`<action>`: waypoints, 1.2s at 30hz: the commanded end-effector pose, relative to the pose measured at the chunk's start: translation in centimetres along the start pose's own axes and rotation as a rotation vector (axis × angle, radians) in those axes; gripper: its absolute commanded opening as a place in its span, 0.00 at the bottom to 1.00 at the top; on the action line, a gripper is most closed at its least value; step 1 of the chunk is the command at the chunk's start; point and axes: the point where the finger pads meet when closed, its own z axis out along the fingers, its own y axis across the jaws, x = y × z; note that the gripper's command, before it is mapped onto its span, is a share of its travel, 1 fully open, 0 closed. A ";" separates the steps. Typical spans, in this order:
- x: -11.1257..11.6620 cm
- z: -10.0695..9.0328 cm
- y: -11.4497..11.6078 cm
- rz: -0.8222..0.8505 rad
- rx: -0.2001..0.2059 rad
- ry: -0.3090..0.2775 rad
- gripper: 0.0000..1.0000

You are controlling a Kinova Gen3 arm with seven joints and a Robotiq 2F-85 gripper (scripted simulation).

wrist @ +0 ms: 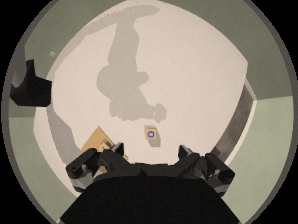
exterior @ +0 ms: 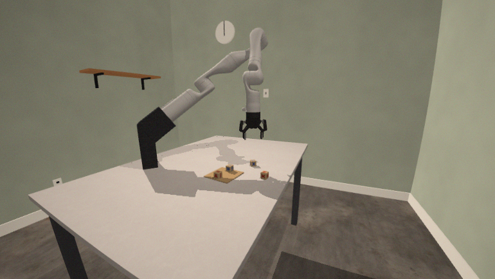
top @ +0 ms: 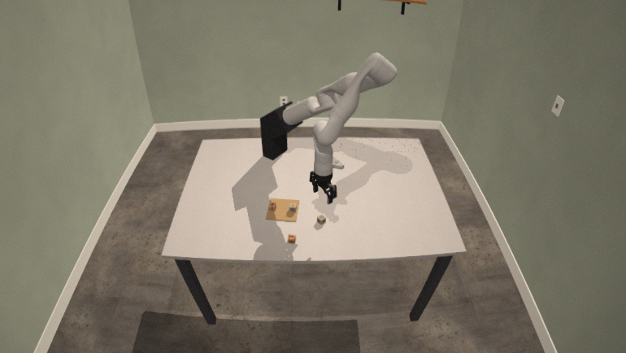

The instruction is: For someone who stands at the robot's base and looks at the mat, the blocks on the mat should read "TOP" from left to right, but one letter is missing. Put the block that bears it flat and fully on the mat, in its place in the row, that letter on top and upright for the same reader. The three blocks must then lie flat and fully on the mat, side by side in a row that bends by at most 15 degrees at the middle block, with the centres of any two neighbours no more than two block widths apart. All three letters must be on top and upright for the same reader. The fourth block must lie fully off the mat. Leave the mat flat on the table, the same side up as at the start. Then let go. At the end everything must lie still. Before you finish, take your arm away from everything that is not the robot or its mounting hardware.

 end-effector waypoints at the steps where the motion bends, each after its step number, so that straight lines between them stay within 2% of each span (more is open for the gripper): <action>1: 0.1 0.0 -0.1 -0.009 0.002 -0.003 1.00; 26: 0.1 0.1 -0.1 -0.025 0.003 -0.002 1.00; 36: 0.1 0.2 -0.3 -0.091 0.008 -0.001 1.00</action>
